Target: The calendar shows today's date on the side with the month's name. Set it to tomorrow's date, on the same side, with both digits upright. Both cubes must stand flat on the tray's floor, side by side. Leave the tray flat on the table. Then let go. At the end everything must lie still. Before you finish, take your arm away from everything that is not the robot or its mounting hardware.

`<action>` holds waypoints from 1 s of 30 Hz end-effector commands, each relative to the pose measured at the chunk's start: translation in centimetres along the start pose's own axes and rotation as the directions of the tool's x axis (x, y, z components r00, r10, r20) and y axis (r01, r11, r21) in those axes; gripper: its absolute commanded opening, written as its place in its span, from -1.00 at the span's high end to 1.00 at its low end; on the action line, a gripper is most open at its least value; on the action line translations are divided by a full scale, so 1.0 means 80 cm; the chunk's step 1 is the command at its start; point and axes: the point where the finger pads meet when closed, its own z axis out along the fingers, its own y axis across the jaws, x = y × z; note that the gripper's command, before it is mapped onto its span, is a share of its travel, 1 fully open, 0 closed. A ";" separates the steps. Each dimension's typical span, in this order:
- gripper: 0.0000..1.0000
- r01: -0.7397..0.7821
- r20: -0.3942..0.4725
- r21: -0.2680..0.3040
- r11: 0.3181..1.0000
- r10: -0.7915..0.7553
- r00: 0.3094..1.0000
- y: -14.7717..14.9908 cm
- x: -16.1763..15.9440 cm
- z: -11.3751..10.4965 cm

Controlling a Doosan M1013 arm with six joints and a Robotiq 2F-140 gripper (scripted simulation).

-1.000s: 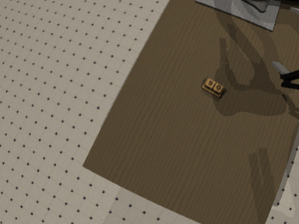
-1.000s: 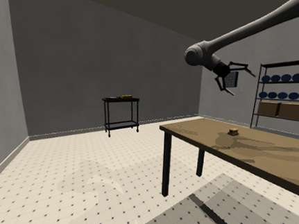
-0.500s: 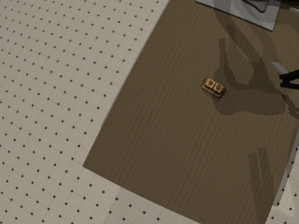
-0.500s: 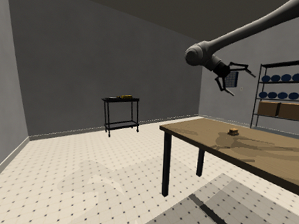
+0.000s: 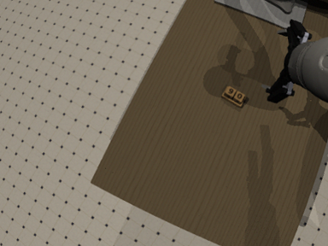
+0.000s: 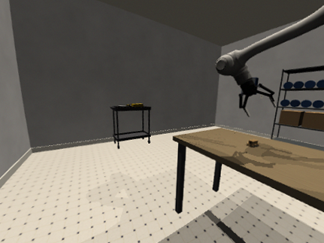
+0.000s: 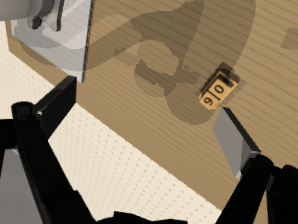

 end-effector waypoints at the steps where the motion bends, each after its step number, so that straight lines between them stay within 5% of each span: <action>1: -1.00 -0.063 -0.073 -0.143 0.988 0.053 0.996 0.029 -0.023 0.038; 13: -1.00 -0.270 -0.226 -0.400 0.876 0.191 0.955 0.079 -0.078 0.088; 30: -1.00 -0.308 -0.251 -0.437 0.845 0.214 0.944 0.085 -0.089 0.094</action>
